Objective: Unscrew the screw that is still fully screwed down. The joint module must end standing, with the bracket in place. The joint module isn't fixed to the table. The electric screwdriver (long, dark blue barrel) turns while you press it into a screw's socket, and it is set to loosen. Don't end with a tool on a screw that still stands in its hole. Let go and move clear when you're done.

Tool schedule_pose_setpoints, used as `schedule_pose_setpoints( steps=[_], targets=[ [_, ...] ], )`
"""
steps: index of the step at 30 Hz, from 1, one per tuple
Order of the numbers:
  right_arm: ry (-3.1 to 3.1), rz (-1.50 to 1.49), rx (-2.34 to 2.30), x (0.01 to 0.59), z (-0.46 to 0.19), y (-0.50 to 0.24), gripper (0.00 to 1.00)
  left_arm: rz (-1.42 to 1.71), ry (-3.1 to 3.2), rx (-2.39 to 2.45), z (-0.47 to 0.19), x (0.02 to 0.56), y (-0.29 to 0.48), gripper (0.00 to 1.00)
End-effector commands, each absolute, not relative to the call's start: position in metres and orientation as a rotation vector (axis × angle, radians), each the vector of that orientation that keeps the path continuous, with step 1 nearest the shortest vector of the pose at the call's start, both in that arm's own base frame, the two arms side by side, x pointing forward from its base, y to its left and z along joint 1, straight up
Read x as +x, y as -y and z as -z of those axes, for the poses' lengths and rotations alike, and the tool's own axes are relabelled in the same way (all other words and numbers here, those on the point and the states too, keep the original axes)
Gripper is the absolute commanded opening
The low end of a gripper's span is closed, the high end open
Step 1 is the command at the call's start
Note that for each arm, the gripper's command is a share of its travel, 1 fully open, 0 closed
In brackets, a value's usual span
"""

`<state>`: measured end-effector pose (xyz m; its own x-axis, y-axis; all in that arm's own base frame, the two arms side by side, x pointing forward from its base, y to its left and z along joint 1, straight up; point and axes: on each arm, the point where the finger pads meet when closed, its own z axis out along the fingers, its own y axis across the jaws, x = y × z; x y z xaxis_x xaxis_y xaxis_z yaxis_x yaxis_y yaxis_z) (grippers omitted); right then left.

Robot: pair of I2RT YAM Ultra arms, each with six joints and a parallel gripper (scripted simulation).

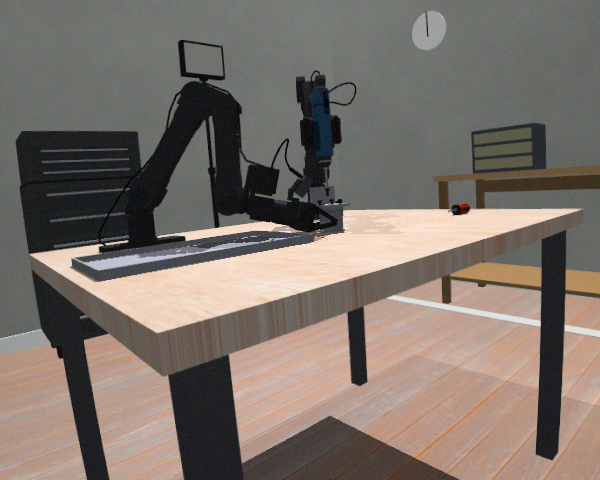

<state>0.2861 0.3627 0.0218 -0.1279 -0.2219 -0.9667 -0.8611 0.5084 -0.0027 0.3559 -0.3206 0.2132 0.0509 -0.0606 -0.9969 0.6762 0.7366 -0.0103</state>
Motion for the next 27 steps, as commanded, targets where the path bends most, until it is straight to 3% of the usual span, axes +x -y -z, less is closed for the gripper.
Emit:
schedule_pose_setpoints(
  steps=[1, 27],
  targets=[
    [-1.643, -0.720, -0.935, 0.2873, -0.0236, -0.3643, 0.59, 0.626, -1.287, 0.494, -0.2686, 0.3605, 0.3178, 0.42],
    [-1.643, -0.720, -0.935, 0.2873, -0.0236, -0.3643, 0.59, 0.625, -1.304, 0.504, -0.2713, 0.3604, 0.3190, 0.42]
  ],
)
